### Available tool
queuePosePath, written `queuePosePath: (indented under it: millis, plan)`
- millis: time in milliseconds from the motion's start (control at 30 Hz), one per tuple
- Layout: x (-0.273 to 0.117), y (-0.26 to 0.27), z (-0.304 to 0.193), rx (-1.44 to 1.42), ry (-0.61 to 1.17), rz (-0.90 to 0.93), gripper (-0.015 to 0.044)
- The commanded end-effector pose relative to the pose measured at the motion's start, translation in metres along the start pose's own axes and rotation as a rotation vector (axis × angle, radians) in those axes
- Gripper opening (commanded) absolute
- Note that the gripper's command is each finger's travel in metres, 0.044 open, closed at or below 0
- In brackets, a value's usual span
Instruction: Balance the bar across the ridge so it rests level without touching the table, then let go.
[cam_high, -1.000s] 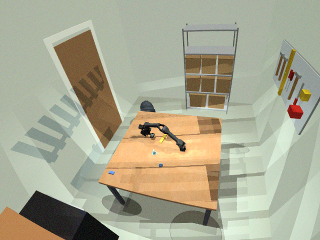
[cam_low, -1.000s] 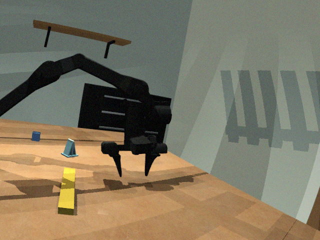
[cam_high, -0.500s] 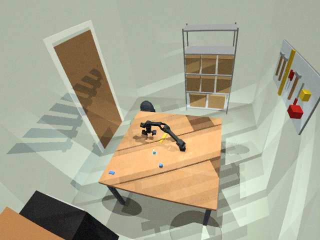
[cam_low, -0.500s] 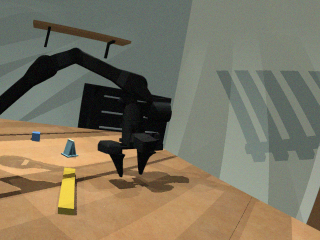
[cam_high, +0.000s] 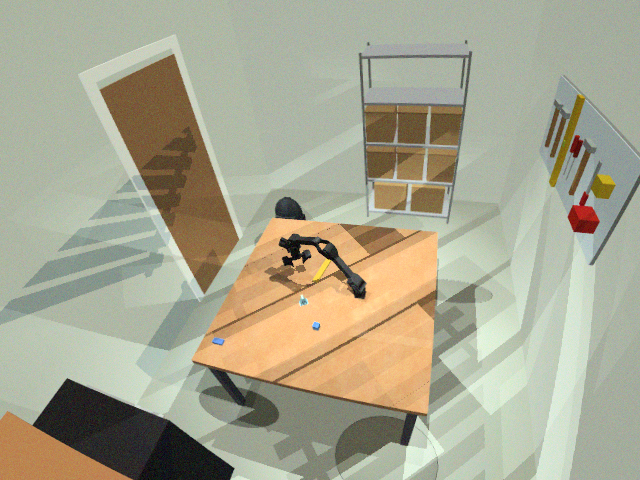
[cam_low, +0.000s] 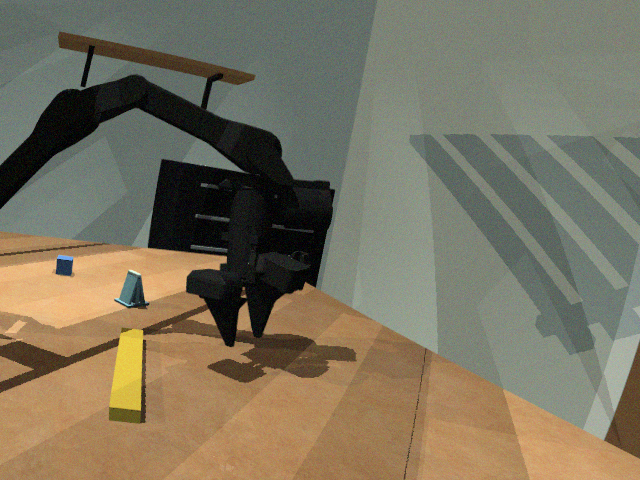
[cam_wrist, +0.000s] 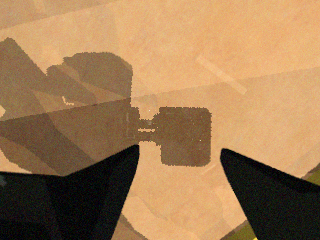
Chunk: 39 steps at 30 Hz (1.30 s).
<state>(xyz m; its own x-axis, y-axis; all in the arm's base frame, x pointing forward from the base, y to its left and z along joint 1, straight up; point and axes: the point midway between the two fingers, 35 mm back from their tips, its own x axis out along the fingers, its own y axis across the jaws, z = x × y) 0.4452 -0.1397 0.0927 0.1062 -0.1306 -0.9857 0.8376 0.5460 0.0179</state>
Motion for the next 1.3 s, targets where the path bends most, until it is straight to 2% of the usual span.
queuePosePath:
  millis: [0,1267]
  plan:
    - [-0.002,-0.009,-0.002,-0.095,0.013,-0.002,0.0315]
    - [-0.021,-0.083,-0.008,-1.097,0.069,0.025,0.0315]
